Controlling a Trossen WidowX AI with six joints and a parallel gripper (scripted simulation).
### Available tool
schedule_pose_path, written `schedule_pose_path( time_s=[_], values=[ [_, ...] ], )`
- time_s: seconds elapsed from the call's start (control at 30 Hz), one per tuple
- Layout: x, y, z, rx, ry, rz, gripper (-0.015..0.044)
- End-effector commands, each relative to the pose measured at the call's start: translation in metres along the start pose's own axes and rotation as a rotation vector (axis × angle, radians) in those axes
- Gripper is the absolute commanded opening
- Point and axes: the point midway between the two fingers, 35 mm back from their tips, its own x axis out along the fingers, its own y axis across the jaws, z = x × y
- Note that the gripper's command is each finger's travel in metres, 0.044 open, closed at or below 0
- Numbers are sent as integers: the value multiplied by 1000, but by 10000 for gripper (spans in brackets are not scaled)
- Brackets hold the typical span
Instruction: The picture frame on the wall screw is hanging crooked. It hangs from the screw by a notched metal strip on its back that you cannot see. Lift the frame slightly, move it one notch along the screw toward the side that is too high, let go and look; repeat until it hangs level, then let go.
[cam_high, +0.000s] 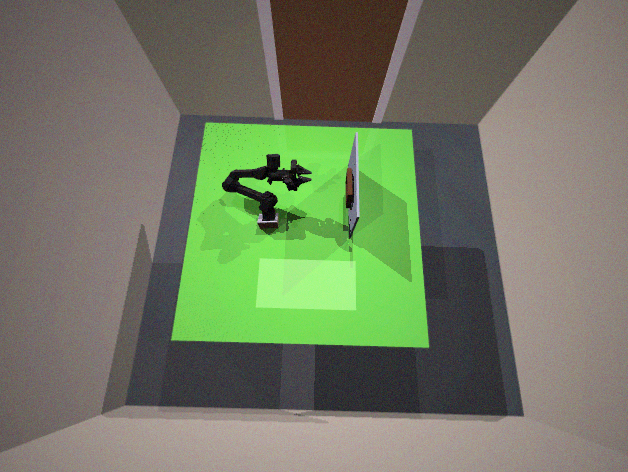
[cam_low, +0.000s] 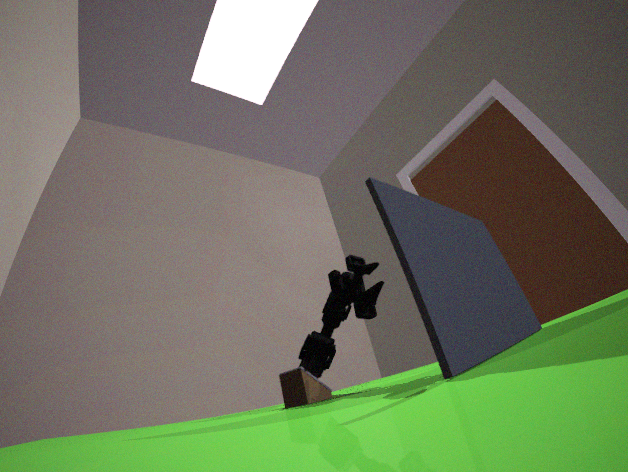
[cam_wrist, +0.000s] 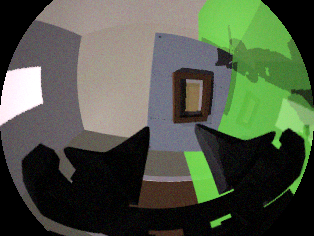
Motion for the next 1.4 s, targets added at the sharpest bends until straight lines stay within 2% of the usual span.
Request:
schedule_pose_path(
  time_s=[0.0,0.2,0.53,1.17,1.37],
  values=[
    [0,-1,0,5,1,-5,260],
    [6,-1,1,0,0,0,260],
    [73,-39,1,6,6,2,260],
    [75,-39,-6,6,6,2,260],
    [101,-35,-9,6,7,3,260]
  ],
)
